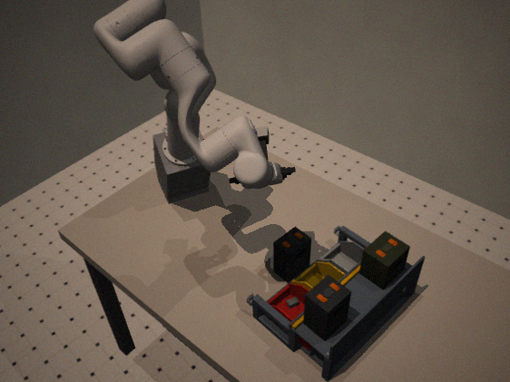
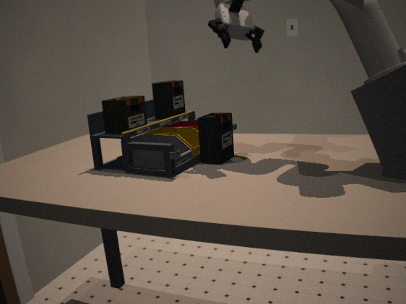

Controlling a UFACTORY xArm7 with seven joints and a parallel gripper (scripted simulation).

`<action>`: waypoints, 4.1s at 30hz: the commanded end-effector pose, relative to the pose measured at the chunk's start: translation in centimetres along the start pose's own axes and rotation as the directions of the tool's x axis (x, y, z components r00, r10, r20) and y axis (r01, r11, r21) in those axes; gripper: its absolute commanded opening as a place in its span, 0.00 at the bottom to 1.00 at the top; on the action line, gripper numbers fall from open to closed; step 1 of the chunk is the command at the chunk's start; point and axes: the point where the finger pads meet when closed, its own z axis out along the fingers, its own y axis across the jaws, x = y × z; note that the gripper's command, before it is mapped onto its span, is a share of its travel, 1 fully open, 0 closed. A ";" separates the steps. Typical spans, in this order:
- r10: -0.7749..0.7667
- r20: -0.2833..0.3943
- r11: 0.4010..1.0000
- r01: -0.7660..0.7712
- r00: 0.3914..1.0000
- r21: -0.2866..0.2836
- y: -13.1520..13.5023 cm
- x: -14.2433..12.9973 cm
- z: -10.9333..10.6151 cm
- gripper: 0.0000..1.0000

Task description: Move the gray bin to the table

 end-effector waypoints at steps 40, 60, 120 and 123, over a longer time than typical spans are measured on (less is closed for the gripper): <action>-0.372 0.272 0.912 0.295 0.887 0.283 -3.0 6.4 -3.4 1.00; -0.649 0.371 0.736 0.422 0.665 0.529 -2.5 5.4 -2.8 1.00; -0.879 0.208 0.443 0.570 0.430 0.692 -2.2 4.8 -2.5 1.00; -0.879 0.208 0.443 0.570 0.430 0.692 -2.2 4.8 -2.5 1.00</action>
